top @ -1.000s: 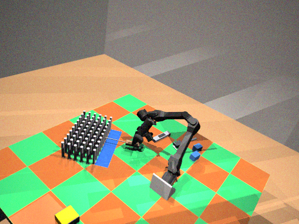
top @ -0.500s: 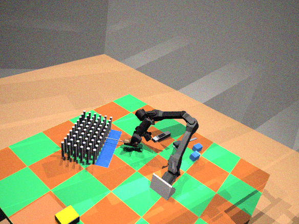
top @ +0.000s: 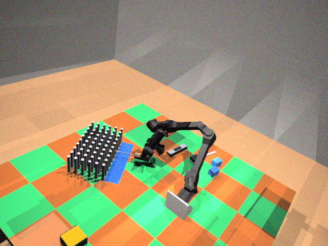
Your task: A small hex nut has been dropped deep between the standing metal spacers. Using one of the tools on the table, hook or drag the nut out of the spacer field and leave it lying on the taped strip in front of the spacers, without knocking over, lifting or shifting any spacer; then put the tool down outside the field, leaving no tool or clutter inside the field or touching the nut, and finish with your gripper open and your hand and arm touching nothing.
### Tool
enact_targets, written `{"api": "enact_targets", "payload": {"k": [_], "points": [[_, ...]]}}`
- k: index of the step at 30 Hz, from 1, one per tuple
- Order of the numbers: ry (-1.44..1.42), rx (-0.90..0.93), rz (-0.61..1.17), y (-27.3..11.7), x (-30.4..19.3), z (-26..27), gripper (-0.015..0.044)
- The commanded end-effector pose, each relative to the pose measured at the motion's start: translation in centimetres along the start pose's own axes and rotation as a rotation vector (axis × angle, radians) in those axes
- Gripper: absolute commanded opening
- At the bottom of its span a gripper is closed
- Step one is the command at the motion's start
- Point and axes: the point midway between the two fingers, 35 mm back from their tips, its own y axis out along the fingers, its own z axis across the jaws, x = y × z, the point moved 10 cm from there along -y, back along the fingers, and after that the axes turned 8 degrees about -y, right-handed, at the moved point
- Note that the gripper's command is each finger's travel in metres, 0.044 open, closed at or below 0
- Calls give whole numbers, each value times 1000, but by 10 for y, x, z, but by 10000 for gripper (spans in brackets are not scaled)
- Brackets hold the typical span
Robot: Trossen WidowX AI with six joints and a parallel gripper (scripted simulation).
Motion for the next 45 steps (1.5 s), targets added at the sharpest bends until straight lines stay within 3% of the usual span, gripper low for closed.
{"api": "enact_targets", "payload": {"k": [1, 45], "points": [[3, 7, 7, -1, -4, 1, 0], [4, 7, 9, 11, -32, 6, 0]]}}
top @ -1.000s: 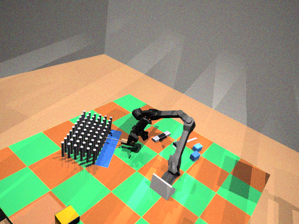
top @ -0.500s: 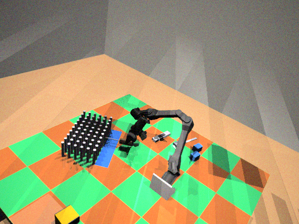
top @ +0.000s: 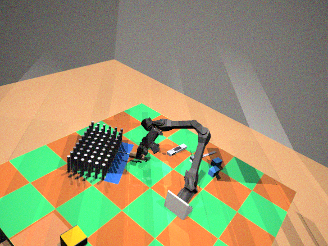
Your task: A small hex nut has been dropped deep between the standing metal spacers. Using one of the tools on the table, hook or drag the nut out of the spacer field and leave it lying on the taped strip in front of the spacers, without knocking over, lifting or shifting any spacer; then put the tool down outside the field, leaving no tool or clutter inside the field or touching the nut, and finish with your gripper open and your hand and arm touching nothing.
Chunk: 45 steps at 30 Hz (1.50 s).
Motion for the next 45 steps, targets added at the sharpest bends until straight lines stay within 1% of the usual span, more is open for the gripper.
{"api": "enact_targets", "payload": {"k": [1, 45], "points": [[3, 7, 8, -1, -4, 1, 0], [3, 7, 9, 11, -31, 5, 0]]}}
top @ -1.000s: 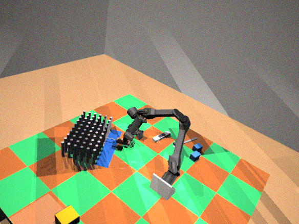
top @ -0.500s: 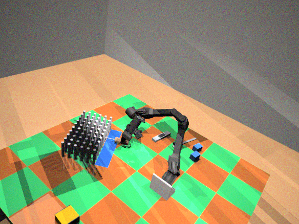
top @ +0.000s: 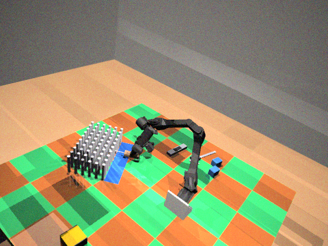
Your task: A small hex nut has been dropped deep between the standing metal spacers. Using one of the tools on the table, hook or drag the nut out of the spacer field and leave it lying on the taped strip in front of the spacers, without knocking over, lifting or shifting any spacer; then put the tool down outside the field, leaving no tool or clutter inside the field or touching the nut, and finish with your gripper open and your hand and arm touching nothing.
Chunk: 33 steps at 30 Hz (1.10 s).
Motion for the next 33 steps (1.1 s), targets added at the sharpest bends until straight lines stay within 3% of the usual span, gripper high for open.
{"api": "enact_targets", "payload": {"k": [1, 33], "points": [[2, 4, 6, -1, -4, 1, 0], [2, 5, 7, 10, -18, 3, 0]]}}
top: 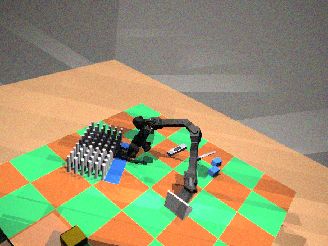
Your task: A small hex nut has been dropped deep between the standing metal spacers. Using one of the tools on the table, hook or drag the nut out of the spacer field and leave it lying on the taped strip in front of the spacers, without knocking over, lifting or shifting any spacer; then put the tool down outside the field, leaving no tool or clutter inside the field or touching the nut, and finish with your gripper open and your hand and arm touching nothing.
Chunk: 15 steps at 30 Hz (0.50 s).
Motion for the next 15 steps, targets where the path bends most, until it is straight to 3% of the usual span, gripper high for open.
{"api": "enact_targets", "payload": {"k": [1, 15], "points": [[2, 4, 5, 2, 0, 2, 0], [-2, 3, 3, 15, 6, 4, 0]]}}
